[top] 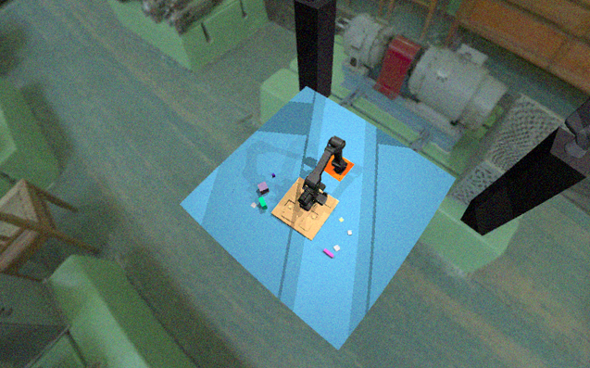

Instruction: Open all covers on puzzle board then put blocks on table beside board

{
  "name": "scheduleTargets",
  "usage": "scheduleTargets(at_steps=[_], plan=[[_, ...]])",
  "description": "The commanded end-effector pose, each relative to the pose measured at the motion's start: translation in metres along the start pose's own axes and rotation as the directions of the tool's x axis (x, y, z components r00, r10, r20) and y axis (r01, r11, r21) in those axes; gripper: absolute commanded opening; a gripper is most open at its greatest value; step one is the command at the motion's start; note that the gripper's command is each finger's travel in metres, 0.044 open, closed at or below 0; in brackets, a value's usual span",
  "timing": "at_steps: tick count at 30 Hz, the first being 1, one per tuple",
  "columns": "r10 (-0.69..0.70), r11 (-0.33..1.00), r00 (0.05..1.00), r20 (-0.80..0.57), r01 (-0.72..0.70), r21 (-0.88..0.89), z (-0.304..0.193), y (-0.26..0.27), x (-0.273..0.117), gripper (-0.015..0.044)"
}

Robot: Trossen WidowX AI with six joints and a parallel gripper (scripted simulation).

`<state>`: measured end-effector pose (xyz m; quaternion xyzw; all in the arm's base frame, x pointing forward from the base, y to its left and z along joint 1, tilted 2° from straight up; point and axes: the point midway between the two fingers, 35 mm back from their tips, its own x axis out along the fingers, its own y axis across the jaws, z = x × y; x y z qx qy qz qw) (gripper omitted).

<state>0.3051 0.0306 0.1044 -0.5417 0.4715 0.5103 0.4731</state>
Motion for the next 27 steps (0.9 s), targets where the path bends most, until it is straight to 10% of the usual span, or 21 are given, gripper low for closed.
scheduleTargets(at_steps=[1,27], plan=[[-0.001,0.994,1.0,-0.001,0.0,-0.106,-0.0005,-0.0002,-0.0021,0.0144],[0.002,0.639,1.0,-0.002,-0.003,-0.769,-0.0017,0.0003,-0.0114,0.0144]])
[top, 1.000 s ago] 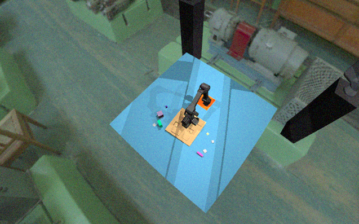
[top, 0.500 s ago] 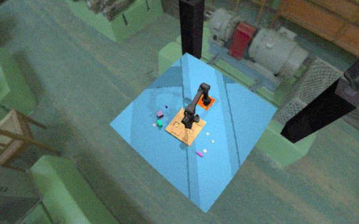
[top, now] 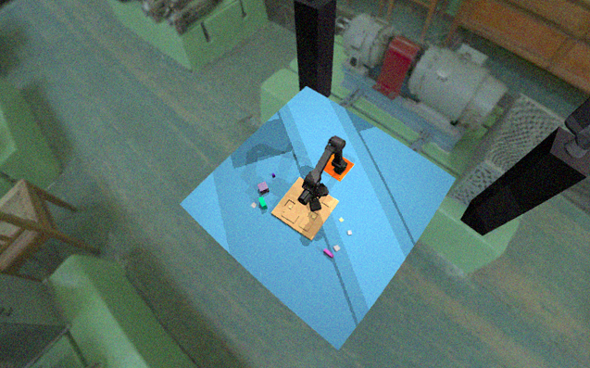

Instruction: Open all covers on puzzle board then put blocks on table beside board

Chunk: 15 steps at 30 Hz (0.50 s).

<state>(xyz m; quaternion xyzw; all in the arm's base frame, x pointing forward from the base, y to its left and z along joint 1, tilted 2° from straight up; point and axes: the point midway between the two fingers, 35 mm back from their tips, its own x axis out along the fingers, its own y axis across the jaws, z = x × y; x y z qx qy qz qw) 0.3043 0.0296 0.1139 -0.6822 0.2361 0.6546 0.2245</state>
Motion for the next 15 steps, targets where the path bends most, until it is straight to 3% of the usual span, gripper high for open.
scheduleTargets(at_steps=[1,15], plan=[[0.001,0.994,1.0,-0.002,-0.001,-0.107,-0.0006,0.0002,-0.0022,0.0144],[0.002,0.901,1.0,-0.001,-0.003,-0.433,-0.0003,0.0021,-0.0063,0.0144]])
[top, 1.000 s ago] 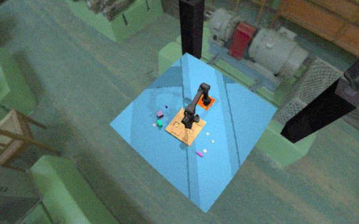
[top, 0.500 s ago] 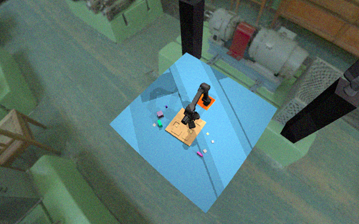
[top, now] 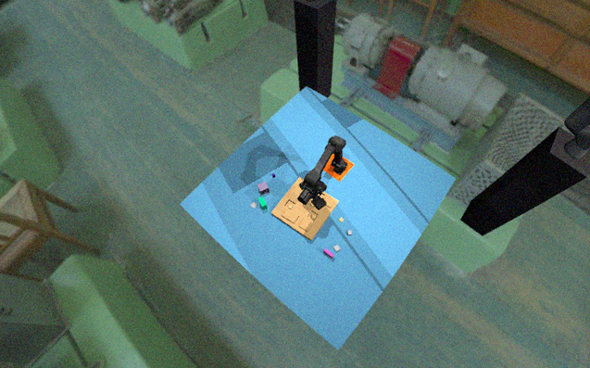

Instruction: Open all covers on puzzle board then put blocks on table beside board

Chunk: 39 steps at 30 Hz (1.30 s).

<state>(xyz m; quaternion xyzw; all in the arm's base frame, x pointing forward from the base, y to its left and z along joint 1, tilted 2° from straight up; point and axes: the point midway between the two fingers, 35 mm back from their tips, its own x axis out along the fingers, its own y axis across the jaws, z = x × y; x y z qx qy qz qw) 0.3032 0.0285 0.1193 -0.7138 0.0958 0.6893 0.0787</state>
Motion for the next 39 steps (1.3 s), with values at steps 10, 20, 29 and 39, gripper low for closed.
scheduleTargets(at_steps=[10,20,29,39], plan=[[0.003,0.999,1.0,0.0,-0.003,-0.032,-0.001,0.001,0.014,0.0144],[0.003,0.999,1.0,0.0,-0.003,-0.032,0.0,0.0,0.034,0.0144],[0.003,0.999,1.0,0.0,-0.003,-0.032,0.0,-0.001,0.035,0.0144],[0.003,0.999,1.0,0.0,-0.003,-0.032,0.0,-0.001,0.035,0.0144]])
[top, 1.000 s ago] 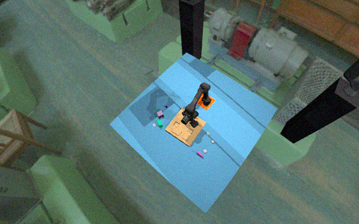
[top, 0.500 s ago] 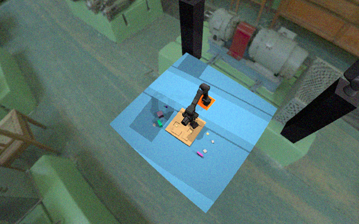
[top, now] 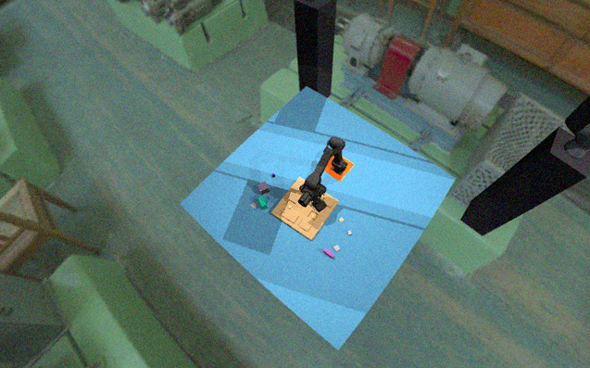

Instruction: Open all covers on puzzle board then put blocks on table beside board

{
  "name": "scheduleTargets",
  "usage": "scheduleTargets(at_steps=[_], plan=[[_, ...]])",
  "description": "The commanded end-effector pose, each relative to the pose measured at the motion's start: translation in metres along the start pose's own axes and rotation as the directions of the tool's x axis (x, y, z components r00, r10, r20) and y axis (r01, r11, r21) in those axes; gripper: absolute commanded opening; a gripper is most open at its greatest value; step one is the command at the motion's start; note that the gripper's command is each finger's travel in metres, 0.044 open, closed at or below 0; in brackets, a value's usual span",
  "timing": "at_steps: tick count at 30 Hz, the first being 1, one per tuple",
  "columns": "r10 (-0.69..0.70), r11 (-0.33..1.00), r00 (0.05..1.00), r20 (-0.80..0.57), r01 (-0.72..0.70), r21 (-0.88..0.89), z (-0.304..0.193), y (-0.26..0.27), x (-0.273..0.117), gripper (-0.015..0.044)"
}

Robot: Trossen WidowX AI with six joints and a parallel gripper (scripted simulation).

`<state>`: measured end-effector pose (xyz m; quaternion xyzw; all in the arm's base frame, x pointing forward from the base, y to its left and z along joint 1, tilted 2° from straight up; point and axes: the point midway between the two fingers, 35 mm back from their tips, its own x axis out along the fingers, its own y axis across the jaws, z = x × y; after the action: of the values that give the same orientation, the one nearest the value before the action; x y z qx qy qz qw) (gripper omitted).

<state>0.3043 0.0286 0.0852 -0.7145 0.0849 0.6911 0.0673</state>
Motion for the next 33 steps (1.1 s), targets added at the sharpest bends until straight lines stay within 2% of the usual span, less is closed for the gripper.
scheduleTargets(at_steps=[1,33], plan=[[0.002,1.0,1.0,-0.001,-0.002,0.0,-0.001,0.0,0.0,0.0144],[0.003,1.0,1.0,-0.001,-0.003,0.0,-0.001,0.0,0.021,0.0144]])
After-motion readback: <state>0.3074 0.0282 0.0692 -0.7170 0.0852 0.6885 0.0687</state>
